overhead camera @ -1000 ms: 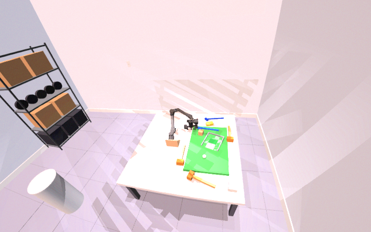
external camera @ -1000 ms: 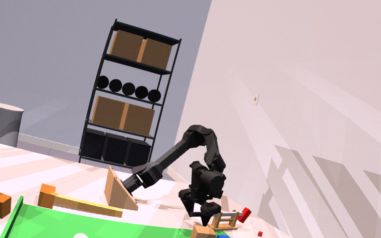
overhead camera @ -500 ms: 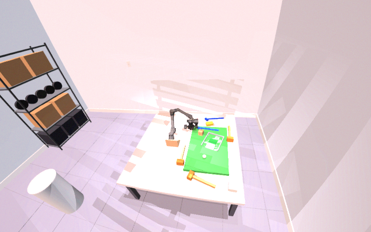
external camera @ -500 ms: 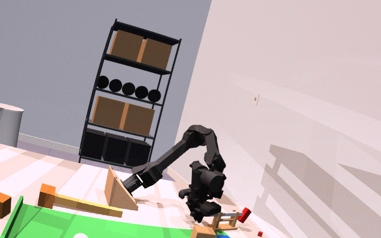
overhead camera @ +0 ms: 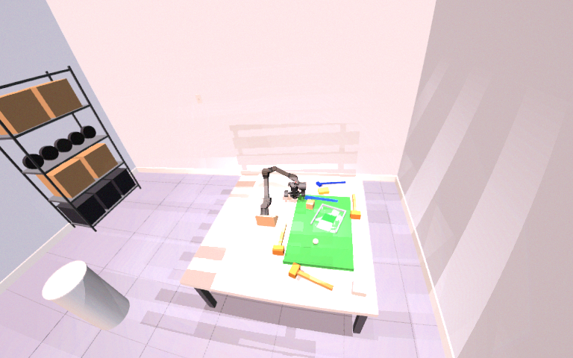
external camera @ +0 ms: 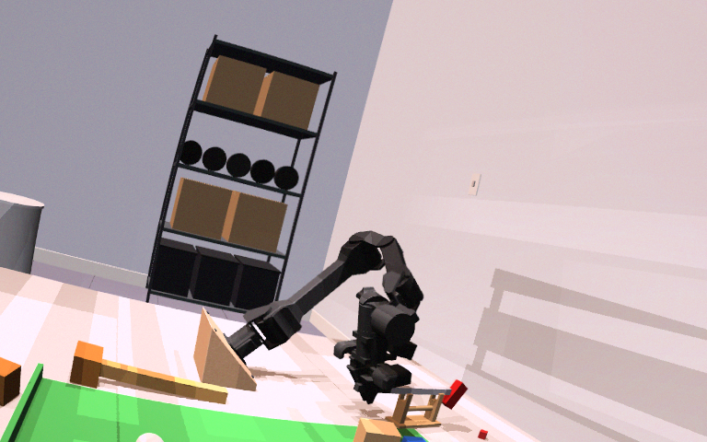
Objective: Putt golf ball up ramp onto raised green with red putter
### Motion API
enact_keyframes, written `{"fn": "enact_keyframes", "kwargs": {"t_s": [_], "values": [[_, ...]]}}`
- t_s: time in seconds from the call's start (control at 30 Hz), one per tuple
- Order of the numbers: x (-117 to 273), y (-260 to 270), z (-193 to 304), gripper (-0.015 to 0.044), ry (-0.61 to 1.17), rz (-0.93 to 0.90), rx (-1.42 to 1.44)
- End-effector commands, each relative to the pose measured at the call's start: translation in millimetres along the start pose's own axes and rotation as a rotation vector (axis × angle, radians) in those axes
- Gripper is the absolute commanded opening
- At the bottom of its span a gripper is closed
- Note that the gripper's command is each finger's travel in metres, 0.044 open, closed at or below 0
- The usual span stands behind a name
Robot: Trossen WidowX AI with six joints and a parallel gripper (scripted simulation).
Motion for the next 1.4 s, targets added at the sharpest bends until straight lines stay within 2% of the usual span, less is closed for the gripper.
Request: {"fn": "enact_keyframes", "kwargs": {"t_s": [0.0, 0.27, 0.53, 1.03, 1.37], "values": [[26.7, -2.0, -7.4, 0.0, -0.004, 0.04, -0.032], [71.0, 5.2, -21.3, 0.0, 0.009, 0.081, -0.092], [70.3, 0.5, -11.9, 0.0, 0.021, 0.083, -0.133], [105.1, -25.9, 74.2, 0.0, 0.117, 0.134, -0.608], [126.1, -21.7, 134.9, 0.0, 0.161, 0.178, -0.913]]}}
Point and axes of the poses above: the point midway between the two fingers, 35 mm back from their tips, its own x axis back along the fingers, its own y axis across the jaws, z = x × y, the point moved 5 cm from there along x, back along the fingers, and after that the axes turned 2 degrees about x, right-handed, at the moved point
